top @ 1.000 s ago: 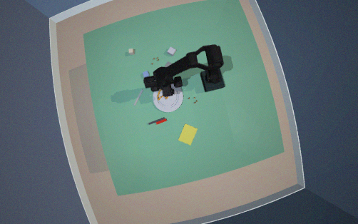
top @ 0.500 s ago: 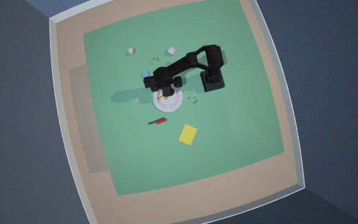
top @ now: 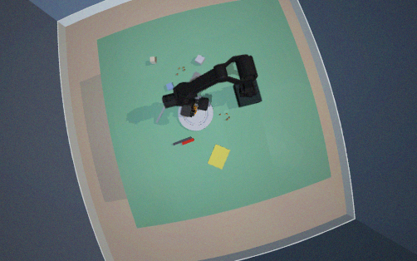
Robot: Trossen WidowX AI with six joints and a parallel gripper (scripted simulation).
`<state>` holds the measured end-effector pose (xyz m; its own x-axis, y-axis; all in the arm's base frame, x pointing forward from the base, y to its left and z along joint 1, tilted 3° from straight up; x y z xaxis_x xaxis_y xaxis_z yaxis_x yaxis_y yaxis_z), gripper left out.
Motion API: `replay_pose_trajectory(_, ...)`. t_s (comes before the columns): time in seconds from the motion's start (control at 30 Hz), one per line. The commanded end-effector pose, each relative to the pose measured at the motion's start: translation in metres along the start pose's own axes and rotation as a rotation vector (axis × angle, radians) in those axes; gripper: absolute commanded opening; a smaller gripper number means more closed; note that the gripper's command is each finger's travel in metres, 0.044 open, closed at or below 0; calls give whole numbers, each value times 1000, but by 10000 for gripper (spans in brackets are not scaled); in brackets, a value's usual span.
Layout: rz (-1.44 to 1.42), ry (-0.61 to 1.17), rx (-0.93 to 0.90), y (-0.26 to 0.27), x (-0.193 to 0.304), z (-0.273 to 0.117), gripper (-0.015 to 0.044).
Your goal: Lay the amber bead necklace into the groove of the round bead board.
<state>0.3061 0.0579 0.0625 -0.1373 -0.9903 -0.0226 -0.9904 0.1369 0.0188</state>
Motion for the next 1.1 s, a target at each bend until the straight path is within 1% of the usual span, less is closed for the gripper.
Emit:
replay_pose_trajectory(0.0, 352, 0, -2, -14, -26, -11, 177)
replay_pose_trajectory(0.07, 519, -1, -2, -19, -38, -16, 125)
replay_pose_trajectory(0.1, 586, -1, -2, -21, -44, -18, 120)
replay_pose_trajectory(0.17, 640, -2, -2, -22, -48, -20, 120)
replay_pose_trajectory(0.47, 640, -2, -2, -22, -48, -20, 120)
replay_pose_trajectory(0.63, 640, -2, -2, -22, -48, -5, 120)
replay_pose_trajectory(0.7, 640, -2, -2, -22, -48, -4, 120)
replay_pose_trajectory(0.73, 633, -10, 13, -25, -48, -12, 120)
replay_pose_trajectory(0.77, 633, -10, 13, -25, -48, -12, 120)
replay_pose_trajectory(1.07, 636, -7, 7, -24, -48, 0, 120)
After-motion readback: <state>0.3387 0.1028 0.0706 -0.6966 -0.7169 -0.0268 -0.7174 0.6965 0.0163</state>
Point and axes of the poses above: the point midway between the two fingers, 35 mm back from their tips, its own z axis out along the fingers, its own y axis across the jaws, x = y × z, the point moved 5 cm from there along -z, back along the fingers, and after that the axes turned 5 degrees about -z, right-handed, at the moved point
